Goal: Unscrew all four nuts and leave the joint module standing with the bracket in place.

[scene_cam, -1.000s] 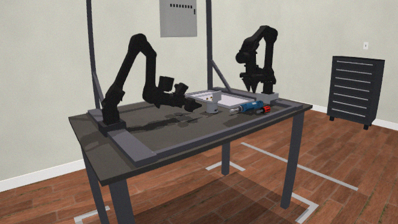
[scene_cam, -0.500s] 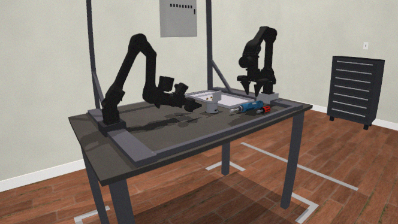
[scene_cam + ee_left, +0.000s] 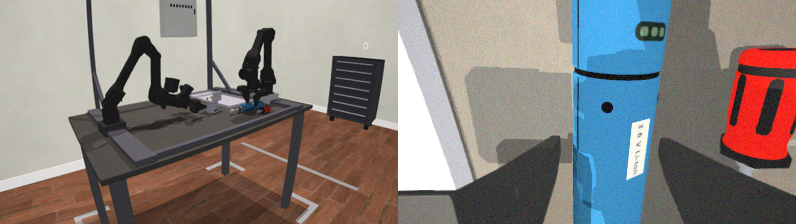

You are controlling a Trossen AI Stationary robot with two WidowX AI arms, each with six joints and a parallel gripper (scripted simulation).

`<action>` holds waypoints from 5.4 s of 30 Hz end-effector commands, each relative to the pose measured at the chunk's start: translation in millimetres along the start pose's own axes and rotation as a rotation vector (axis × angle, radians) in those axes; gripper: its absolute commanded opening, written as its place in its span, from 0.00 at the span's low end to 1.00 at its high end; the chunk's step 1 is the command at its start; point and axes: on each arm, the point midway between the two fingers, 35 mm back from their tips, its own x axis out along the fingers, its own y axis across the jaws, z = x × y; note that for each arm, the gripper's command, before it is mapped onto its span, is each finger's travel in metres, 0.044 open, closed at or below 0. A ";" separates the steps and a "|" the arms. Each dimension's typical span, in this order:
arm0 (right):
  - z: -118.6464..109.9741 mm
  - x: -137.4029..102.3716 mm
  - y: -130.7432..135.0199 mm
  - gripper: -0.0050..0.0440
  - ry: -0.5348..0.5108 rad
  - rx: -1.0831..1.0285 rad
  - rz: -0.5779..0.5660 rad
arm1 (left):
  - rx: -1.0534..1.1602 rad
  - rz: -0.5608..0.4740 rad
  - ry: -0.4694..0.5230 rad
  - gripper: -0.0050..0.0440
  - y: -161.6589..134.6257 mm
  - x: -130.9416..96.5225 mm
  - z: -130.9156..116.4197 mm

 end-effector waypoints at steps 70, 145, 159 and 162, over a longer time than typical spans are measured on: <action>18.5 69.7 1.7 0.59 -0.043 0.001 0.003 | 0.391 -0.237 0.280 0.43 -32.0 -98.0 -21.9; 18.5 69.7 1.7 0.59 -0.043 0.001 0.003 | 2.250 -2.301 0.096 0.43 80.0 -219.9 -4.8; 18.5 69.7 1.7 0.59 -0.043 0.001 0.003 | 2.246 -2.298 0.094 0.43 81.5 -231.2 -23.6; 18.5 69.7 1.7 0.59 -0.043 0.001 0.003 | 2.245 -2.298 0.095 0.43 82.2 -232.2 -32.4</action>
